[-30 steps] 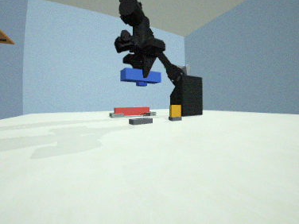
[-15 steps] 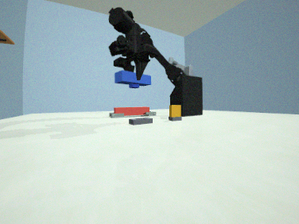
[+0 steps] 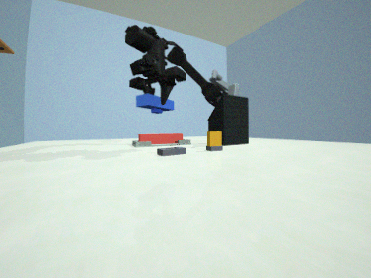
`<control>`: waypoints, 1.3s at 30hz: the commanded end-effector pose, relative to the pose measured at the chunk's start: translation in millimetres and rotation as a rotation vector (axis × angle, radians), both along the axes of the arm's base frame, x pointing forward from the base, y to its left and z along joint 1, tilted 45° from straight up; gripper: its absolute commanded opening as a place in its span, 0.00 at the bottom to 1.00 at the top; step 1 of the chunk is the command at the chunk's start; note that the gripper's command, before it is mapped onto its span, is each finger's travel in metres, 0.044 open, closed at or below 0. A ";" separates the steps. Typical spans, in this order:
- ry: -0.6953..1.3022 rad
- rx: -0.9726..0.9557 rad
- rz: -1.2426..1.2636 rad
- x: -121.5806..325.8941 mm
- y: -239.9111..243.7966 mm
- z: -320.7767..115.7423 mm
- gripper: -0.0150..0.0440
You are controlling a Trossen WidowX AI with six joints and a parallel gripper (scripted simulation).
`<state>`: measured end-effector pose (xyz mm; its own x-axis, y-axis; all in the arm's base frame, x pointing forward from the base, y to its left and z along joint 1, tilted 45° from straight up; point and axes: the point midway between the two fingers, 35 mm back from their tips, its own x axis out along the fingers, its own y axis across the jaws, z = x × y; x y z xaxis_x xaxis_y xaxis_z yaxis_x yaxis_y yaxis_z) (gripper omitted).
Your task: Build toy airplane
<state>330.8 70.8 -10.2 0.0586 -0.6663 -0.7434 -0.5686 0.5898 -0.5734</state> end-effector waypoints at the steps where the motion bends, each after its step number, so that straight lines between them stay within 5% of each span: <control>1: 0.048 -0.005 0.066 0.5 -12.9 11.1 0.25; 39: 0.487 -0.073 0.546 -22.5 -115.2 73.8 0.25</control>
<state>313.2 -34.8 56.6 0.0661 -0.6795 -0.7307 -0.9549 0.1692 -0.2438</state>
